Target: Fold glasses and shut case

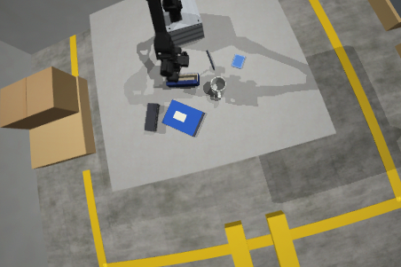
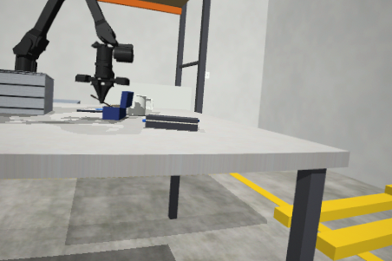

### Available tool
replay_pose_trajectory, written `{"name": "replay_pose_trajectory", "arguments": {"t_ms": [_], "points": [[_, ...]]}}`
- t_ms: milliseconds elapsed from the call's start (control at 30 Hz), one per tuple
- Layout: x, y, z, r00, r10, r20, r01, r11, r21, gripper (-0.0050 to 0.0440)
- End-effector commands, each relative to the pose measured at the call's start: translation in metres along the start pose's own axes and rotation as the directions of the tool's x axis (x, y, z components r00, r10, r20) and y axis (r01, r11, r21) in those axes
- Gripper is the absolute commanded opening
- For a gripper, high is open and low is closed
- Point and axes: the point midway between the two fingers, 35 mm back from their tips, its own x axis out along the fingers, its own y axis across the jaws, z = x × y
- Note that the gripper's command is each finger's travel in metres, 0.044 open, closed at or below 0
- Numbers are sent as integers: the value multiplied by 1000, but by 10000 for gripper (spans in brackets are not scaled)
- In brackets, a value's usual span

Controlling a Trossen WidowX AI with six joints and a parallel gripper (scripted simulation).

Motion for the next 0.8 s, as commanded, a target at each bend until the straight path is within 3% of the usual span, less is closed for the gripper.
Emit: {"name": "replay_pose_trajectory", "arguments": {"t_ms": [0, 767], "points": [[1, -3, 4, 1000, -4, 5, 4, 1000, 1, 0], [2, -11, 18, 1000, -4, 5, 4, 1000, 1, 0]]}}
